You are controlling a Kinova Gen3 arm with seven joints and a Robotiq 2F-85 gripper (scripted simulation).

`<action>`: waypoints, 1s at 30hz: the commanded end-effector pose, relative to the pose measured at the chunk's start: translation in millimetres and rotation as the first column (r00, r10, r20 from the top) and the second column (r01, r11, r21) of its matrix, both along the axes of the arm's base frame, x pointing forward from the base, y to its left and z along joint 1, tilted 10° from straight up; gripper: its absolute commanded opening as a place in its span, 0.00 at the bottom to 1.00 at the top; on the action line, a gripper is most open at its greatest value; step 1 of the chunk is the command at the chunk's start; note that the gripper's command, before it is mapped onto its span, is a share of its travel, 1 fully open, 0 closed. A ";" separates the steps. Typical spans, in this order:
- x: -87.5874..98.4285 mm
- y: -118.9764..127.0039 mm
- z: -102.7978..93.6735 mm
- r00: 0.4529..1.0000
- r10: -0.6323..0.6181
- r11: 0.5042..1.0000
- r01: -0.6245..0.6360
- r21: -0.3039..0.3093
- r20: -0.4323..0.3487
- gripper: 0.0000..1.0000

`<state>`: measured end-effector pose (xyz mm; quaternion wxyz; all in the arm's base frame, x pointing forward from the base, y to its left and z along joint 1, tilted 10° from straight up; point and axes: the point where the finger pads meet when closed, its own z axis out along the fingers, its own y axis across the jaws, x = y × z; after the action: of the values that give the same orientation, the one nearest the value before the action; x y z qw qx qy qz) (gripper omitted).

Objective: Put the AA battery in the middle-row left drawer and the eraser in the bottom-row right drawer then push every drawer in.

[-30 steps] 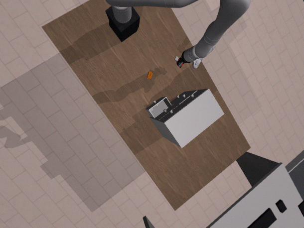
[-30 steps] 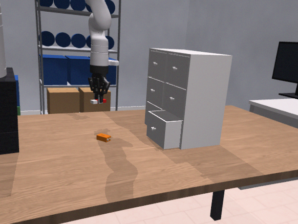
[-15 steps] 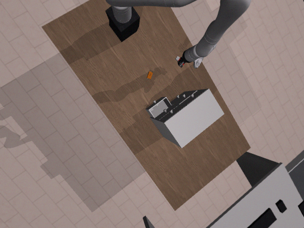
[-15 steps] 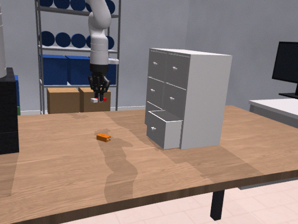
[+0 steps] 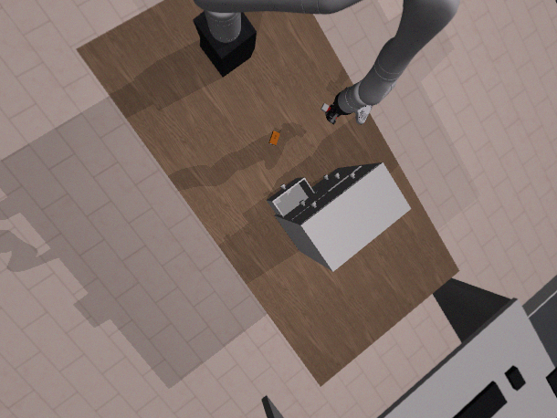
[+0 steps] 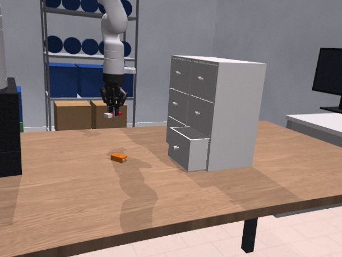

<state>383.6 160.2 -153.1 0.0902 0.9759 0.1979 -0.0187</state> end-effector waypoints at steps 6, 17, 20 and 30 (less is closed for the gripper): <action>0.6 -0.5 0.4 0.995 0.094 0.996 -0.094 0.002 -0.019 0.19; 0.0 -1.7 -0.2 0.960 0.273 0.962 -0.273 0.008 -0.056 0.19; -0.1 -2.2 -0.5 0.937 0.343 0.939 -0.343 0.013 -0.070 0.19; -0.3 -3.6 -1.0 0.830 0.547 0.837 -0.546 0.034 -0.112 0.19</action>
<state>381.8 157.3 -154.9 0.0821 0.8811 0.4632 -0.0489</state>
